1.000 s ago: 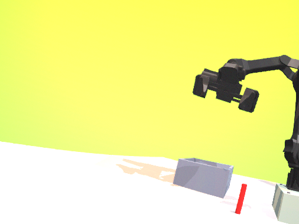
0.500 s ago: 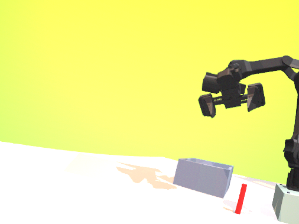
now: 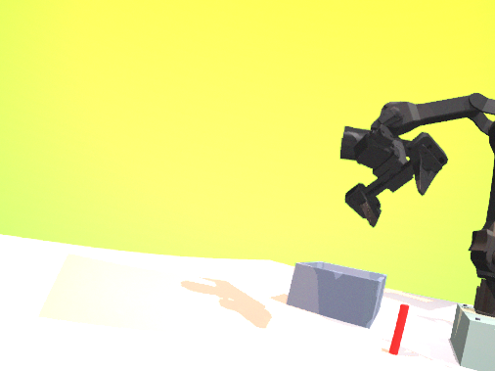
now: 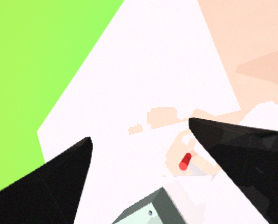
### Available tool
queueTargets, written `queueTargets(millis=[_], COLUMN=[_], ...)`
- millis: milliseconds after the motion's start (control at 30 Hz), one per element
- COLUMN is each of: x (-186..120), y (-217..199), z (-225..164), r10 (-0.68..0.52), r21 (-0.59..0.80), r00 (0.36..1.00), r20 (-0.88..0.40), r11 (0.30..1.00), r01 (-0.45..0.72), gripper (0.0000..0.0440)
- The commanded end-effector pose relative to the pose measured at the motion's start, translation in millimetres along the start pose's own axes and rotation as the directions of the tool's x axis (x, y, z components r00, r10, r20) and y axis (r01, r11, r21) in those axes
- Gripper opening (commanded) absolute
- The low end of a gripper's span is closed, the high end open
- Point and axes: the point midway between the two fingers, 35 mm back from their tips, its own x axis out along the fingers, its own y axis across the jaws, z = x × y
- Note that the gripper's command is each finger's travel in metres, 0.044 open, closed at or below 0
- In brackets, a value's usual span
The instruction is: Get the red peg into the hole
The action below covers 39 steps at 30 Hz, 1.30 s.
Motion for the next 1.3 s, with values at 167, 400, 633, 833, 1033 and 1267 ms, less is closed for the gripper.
queueTargets(millis=[167,400,633,833,1033,1267], x=[7,14,19,24,29,36], y=[0,0,1,1,0,-1], z=[-19,-35,-50,-63,-76,-90], r10=[-0.019,-0.033,-0.046,-0.059,-0.073,-0.095], r21=[0.247,0.454,0.628,0.74,0.815,0.852], r00=[0.996,0.985,0.968,0.947,0.92,0.88], r20=[-0.088,-0.167,-0.247,-0.317,-0.386,-0.465], r11=[0.968,0.884,0.753,0.608,0.439,0.22], r01=[0.04,0.106,0.196,0.285,0.377,0.474], gripper=[0.044,0.044,0.044,0.044,0.044,0.044])
